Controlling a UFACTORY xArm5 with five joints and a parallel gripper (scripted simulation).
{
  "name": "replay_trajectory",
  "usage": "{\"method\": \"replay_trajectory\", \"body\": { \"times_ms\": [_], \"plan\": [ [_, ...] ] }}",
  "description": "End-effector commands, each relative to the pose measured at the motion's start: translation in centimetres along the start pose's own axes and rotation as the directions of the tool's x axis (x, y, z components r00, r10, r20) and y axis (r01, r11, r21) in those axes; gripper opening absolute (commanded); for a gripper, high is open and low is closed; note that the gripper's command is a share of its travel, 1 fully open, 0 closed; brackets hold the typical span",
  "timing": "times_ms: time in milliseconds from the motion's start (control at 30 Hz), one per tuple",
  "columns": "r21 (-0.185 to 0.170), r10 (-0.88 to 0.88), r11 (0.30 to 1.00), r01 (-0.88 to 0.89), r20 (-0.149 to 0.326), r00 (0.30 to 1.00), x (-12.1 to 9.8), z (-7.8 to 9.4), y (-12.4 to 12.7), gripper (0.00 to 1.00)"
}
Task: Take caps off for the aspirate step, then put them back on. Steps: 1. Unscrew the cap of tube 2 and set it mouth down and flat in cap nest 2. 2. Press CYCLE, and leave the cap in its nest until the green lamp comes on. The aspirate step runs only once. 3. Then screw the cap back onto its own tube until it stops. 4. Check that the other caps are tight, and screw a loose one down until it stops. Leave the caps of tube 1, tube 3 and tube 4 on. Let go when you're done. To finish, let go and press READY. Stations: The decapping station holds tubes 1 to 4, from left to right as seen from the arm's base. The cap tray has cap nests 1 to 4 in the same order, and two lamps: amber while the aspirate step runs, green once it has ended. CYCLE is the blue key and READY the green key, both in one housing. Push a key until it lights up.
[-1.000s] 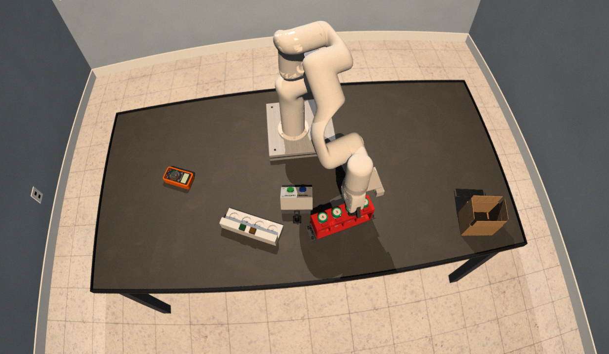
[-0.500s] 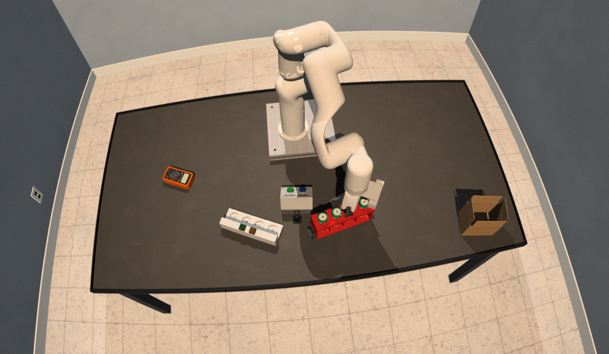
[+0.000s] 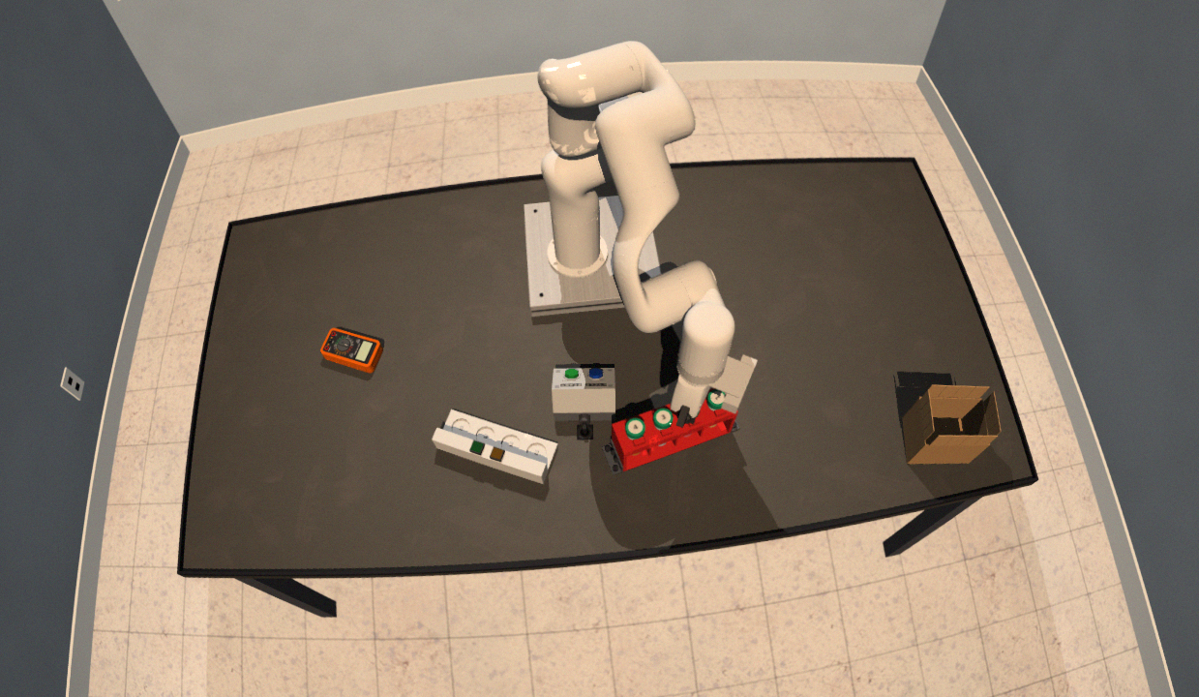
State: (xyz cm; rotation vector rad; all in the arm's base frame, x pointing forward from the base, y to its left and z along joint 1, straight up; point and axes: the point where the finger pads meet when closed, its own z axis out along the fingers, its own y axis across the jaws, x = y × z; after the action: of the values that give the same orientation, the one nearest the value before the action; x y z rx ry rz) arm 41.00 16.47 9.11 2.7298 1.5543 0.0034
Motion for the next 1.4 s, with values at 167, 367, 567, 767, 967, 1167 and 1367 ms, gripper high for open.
{"method": "replay_trajectory", "body": {
  "times_ms": [167,367,567,767,967,1167,1367],
  "plan": [
    [-0.003,-0.198,0.980,0.198,-0.003,0.980,0.11,-0.16,0.08,0.00],
    [-0.004,-0.479,0.878,0.479,-0.002,0.878,0.11,-0.17,0.08,0.00],
    [-0.004,-0.644,0.765,0.644,-0.001,0.765,0.11,-0.19,0.08,0.00],
    [-0.004,-0.841,0.541,0.841,0.000,0.541,0.11,-0.20,0.08,0.00],
    [-0.004,-0.948,0.320,0.948,0.001,0.320,0.11,-0.22,0.08,0.00],
    [-0.003,-0.997,0.071,0.997,0.002,0.071,0.11,-0.23,0.08,0.00],
    [-0.003,-1.000,0.001,1.000,0.002,0.001,0.11,-0.23,0.08,0.00]
  ]
}}
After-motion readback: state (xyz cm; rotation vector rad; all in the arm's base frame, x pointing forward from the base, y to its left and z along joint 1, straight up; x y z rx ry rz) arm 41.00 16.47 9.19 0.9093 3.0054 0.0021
